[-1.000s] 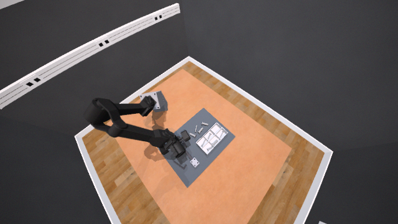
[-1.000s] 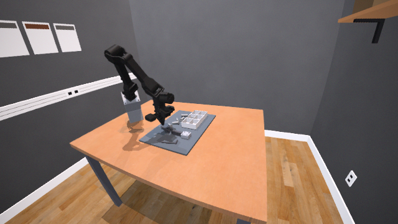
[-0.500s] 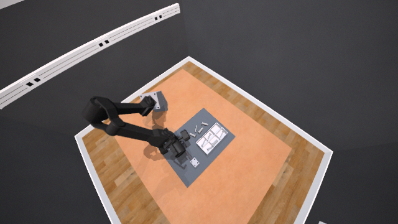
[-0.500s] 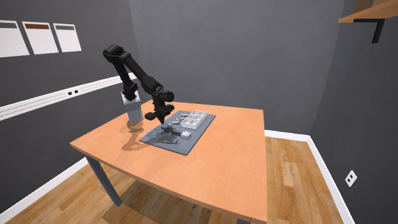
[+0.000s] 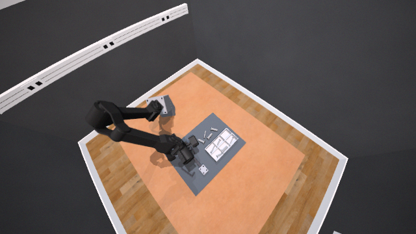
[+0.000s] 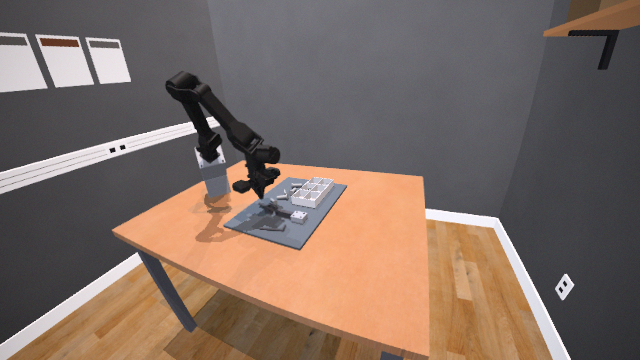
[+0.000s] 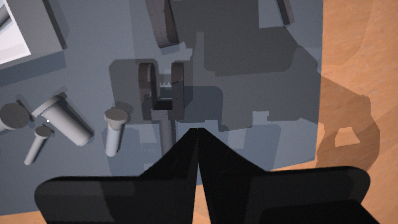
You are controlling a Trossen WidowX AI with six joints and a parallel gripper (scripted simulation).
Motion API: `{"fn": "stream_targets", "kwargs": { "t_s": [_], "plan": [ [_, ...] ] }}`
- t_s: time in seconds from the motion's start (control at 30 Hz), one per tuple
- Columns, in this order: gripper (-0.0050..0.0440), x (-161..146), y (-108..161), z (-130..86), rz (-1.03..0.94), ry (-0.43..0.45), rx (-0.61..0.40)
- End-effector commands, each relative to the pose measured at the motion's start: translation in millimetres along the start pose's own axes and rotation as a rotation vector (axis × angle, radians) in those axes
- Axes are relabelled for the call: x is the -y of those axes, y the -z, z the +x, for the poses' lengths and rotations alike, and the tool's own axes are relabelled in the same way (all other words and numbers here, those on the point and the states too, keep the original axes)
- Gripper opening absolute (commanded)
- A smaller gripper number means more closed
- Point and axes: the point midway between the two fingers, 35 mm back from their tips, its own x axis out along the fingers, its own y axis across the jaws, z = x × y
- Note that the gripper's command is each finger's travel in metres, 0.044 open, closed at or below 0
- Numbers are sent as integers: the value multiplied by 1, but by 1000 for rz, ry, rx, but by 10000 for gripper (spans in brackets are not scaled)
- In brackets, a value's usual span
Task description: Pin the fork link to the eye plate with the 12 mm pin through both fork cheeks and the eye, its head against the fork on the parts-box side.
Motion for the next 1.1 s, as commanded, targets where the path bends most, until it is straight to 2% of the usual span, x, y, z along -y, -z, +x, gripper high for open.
{"fn": "stream_targets", "kwargs": {
  "t_s": [0.0,0.87,1.07],
  "plan": [
    [-50,1,-7,-5,14,-4,25],
    [-50,1,-7,-5,14,-4,25],
    [-50,-3,-7,-2,-44,-1,15]
  ]
}}
